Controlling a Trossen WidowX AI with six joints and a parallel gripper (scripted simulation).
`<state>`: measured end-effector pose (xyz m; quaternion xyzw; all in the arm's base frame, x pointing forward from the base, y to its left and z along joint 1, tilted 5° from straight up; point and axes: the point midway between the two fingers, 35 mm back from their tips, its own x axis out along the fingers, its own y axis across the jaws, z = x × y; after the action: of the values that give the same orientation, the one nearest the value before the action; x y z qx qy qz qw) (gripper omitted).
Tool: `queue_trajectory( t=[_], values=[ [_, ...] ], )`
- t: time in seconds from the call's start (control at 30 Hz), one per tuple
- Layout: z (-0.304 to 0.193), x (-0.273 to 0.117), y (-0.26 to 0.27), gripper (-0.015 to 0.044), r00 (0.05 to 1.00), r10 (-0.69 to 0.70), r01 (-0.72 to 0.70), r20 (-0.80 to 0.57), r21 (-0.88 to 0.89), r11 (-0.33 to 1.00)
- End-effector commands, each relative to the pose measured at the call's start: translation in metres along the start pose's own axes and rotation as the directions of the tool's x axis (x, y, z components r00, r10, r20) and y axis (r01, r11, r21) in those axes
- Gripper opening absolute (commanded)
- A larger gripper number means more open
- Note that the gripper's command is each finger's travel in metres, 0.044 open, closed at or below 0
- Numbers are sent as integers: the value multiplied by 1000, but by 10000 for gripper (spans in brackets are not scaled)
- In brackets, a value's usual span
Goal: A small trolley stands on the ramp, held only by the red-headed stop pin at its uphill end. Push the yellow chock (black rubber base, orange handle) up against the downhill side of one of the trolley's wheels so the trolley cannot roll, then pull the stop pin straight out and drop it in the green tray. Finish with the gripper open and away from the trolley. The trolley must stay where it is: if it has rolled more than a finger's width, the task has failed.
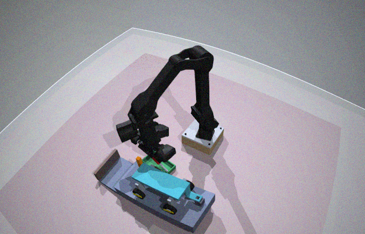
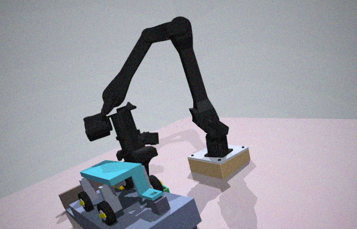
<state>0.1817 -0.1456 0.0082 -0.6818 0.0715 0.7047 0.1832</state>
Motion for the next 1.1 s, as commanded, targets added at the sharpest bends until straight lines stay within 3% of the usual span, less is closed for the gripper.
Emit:
queue_trajectory(
  t=[0.0,0.3,0.5,0.87,1.0,1.07],
  values=[
    [0,3,2,190,1000,-1,1,5,-3,1000],
    [0,6,6,190,1000,-1,1,5,-3,1000],
    [-1,3,5,340,1000,1,-1,-2,0,1000],
    [1,-21,0,340,1000,-1,1,4,-3,1000],
    [2,-32,-2,440,1000,-1,1,5,-3,1000],
    [2,-37,-2,440,1000,-1,1,5,-3,1000]
  ],
)
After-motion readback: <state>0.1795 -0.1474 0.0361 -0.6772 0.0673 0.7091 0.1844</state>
